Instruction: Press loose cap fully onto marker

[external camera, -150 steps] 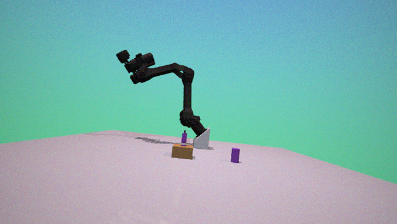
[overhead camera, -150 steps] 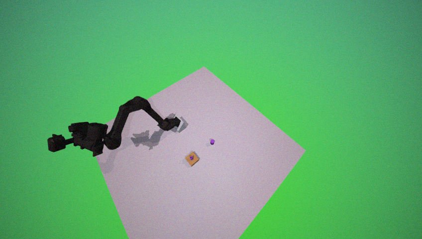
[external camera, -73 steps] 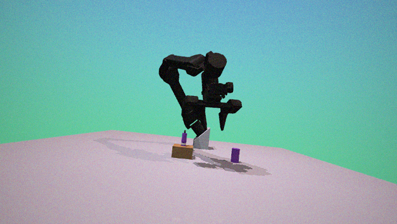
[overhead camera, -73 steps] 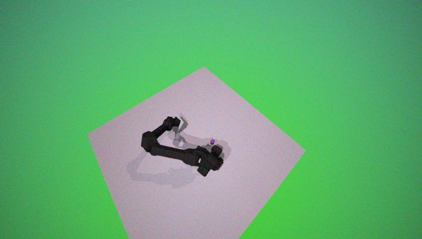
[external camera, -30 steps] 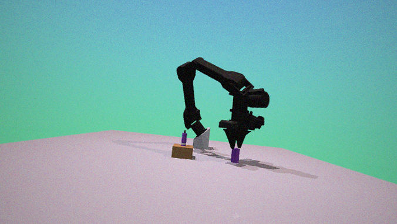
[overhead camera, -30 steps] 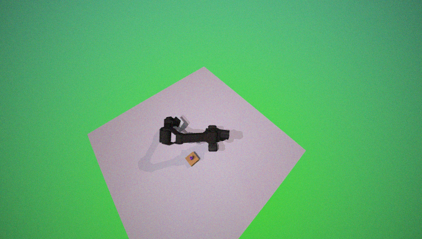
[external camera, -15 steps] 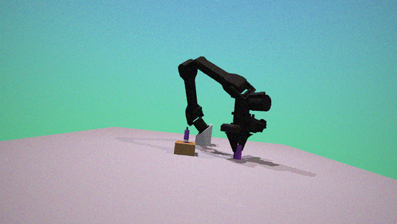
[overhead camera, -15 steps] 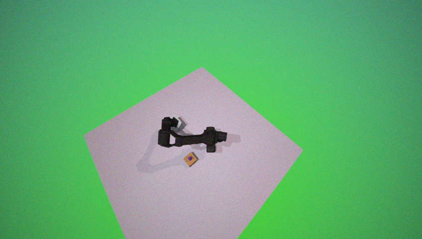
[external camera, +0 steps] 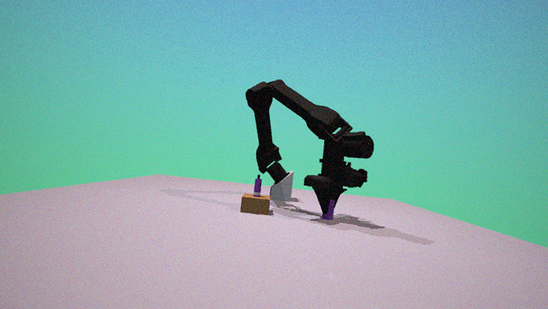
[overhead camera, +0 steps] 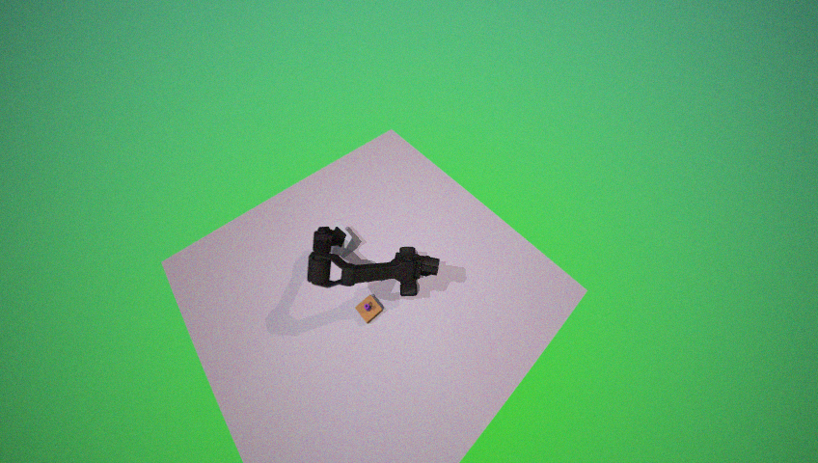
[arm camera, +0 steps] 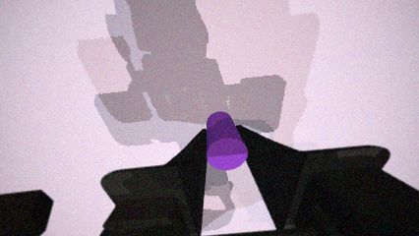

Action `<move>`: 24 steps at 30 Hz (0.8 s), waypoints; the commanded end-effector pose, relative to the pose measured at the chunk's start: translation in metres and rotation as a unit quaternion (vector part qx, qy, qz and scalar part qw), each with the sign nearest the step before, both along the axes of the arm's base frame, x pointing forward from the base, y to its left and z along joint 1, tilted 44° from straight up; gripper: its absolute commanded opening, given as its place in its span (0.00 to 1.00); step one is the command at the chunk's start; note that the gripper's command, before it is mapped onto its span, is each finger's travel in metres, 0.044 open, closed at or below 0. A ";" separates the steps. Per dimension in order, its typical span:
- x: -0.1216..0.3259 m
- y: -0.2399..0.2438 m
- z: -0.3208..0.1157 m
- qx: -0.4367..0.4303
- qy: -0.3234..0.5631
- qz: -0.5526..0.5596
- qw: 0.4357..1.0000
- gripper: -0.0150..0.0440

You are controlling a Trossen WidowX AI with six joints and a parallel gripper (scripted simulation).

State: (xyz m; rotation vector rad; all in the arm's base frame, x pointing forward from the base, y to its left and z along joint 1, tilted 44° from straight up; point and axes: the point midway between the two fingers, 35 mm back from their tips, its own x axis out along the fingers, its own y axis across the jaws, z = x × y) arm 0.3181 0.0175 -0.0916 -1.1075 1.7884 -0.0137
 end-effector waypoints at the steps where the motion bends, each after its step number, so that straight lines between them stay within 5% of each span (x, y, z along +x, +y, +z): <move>1: 0.001 -0.001 0.000 -0.002 -0.001 0.003 1.000 0.44; 9: 0.002 0.007 0.003 0.007 -0.010 0.002 1.000 0.25; 24: 0.005 0.032 0.031 0.002 -0.003 0.003 1.000 0.25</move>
